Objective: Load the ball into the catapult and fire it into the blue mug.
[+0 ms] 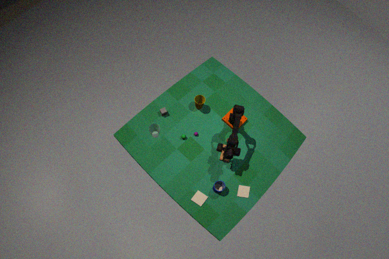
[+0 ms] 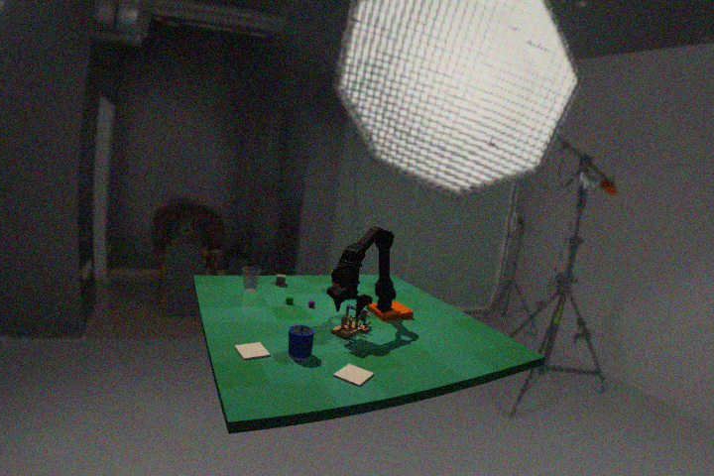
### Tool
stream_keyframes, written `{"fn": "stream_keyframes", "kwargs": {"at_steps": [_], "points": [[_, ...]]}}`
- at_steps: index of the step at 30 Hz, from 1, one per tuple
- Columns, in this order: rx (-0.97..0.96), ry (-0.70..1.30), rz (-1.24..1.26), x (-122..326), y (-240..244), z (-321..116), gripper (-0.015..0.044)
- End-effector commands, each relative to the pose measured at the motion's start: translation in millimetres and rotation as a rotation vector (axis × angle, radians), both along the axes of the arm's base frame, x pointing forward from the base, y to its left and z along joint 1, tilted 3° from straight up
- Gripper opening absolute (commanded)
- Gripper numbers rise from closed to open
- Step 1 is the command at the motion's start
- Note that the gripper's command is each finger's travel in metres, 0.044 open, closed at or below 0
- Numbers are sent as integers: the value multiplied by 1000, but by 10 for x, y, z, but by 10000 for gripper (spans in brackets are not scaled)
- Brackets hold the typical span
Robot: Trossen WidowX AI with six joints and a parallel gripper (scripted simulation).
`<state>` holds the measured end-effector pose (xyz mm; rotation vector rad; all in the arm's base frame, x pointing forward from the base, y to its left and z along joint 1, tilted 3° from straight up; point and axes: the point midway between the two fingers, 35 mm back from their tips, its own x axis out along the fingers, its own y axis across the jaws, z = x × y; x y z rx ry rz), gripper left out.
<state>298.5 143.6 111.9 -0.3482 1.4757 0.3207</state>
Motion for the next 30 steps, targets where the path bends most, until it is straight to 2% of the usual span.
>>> {"fn": "stream_keyframes", "kwargs": {"at_steps": [1, 30], "points": [[2, -7, 3, 18, 3, -37, 440], [1, -7, 3, 52, 2, -507, 440]]}}
